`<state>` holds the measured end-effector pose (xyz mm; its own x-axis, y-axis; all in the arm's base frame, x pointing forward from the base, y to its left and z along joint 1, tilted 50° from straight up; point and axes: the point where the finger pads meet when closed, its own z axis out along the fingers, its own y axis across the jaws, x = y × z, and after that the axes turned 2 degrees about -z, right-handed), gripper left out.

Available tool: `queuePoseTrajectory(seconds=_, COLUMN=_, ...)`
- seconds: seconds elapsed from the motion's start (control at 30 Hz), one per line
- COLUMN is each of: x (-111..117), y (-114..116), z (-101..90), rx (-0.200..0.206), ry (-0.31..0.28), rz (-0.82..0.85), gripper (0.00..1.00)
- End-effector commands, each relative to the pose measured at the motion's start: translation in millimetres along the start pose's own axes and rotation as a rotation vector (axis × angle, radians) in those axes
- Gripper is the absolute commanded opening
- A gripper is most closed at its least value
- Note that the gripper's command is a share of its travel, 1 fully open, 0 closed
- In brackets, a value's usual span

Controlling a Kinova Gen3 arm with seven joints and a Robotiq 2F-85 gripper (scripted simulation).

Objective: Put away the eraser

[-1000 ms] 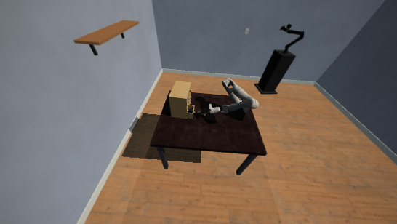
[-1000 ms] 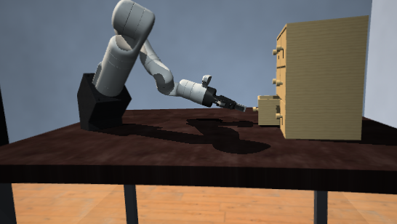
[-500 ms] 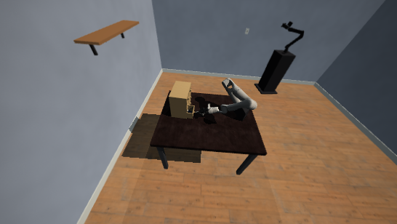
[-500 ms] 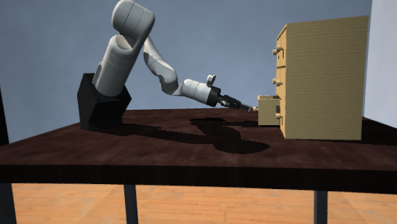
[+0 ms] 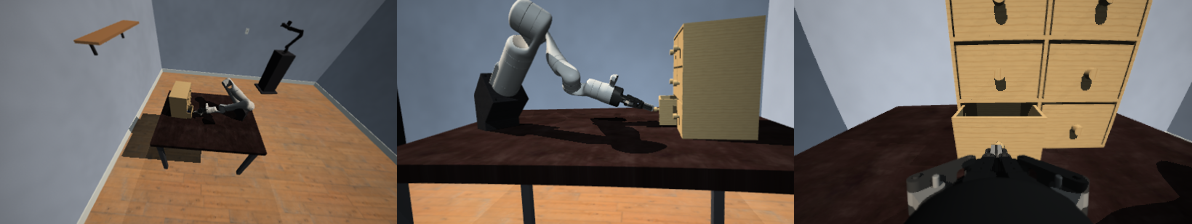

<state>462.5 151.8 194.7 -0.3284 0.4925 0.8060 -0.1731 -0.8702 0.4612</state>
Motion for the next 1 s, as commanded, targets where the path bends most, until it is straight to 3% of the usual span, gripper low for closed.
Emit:
queuePoseTrajectory(seconds=0.0, x=-0.1, y=4.5, z=6.2, rx=-0.011, ry=-0.004, rz=0.000, gripper=0.00)
queuePoseTrajectory(seconds=0.97, x=13.2, y=5.4, z=43.4, rx=-0.011, ry=-0.004, rz=0.000, gripper=0.00)
